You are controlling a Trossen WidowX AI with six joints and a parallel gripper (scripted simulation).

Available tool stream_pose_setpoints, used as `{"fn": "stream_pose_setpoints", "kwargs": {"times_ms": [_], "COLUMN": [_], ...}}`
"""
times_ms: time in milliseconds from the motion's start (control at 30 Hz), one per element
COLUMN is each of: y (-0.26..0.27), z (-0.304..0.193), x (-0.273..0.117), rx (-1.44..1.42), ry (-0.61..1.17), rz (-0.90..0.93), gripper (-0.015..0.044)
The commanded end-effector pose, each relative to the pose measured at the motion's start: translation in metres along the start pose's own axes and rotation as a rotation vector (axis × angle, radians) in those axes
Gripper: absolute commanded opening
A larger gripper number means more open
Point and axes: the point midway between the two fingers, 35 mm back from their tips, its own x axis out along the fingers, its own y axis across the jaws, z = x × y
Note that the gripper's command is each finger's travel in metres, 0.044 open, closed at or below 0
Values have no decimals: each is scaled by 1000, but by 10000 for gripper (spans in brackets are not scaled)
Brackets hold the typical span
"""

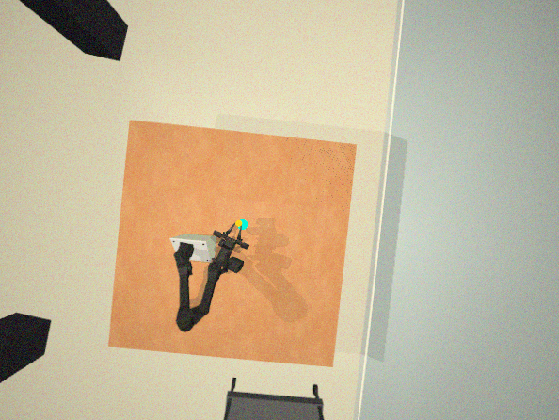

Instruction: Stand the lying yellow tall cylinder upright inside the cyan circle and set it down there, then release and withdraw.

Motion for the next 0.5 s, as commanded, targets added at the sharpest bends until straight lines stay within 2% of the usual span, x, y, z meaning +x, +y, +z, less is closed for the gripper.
{"fn": "stream_pose_setpoints", "kwargs": {"times_ms": [0, 467], "y": [0, 0], "z": [2, 7], "x": [-4, -15], "rx": [-20, -83], "ry": [-25, -101], "rz": [-18, -76], "gripper": [105, 105]}}
